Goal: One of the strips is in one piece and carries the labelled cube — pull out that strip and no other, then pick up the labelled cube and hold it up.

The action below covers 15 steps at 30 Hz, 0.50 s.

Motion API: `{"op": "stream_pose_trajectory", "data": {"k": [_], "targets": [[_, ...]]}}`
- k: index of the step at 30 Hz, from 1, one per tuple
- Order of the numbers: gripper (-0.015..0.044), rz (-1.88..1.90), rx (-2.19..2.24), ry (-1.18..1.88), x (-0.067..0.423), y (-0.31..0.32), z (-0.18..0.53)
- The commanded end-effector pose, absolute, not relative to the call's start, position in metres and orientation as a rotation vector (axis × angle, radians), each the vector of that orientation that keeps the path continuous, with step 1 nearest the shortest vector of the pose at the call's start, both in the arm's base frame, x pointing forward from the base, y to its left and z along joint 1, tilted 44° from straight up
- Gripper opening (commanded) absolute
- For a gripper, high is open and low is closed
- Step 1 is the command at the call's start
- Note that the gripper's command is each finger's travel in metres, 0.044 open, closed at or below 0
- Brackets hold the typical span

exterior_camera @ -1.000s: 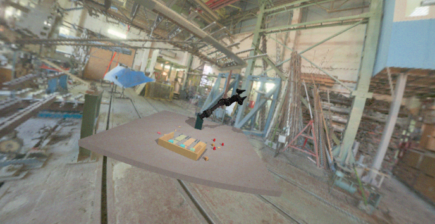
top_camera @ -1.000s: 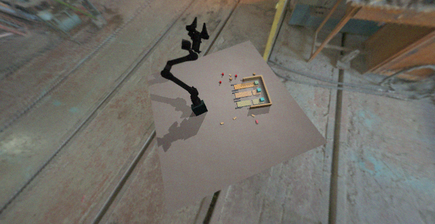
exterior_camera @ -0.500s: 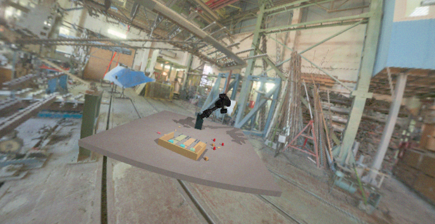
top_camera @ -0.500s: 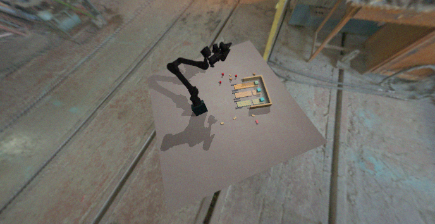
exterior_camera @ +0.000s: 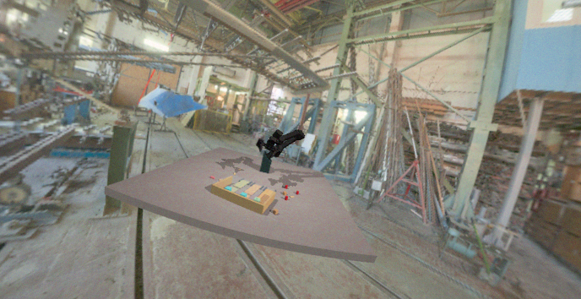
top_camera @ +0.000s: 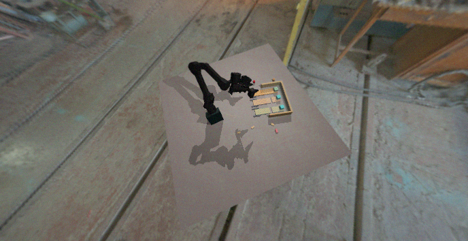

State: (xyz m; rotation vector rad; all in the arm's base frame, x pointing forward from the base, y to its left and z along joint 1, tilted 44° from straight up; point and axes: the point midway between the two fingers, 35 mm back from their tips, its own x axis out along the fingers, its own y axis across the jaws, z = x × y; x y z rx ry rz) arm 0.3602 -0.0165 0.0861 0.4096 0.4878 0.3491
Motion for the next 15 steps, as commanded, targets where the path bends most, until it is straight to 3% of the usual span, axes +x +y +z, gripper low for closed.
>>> {"op": "stream_pose_trajectory", "data": {"k": [1, 14, 15], "targets": [[0.0400, 0.316, 0.691, 0.655, 0.3293, -0.0187, 0.0432], [0.0400, 0.314, 0.706, 0.663, 0.3277, -0.0186, 0.0414], [0.0374, 0.316, 0.707, 0.668, 0.3289, -0.0180, 0.0411]]}}
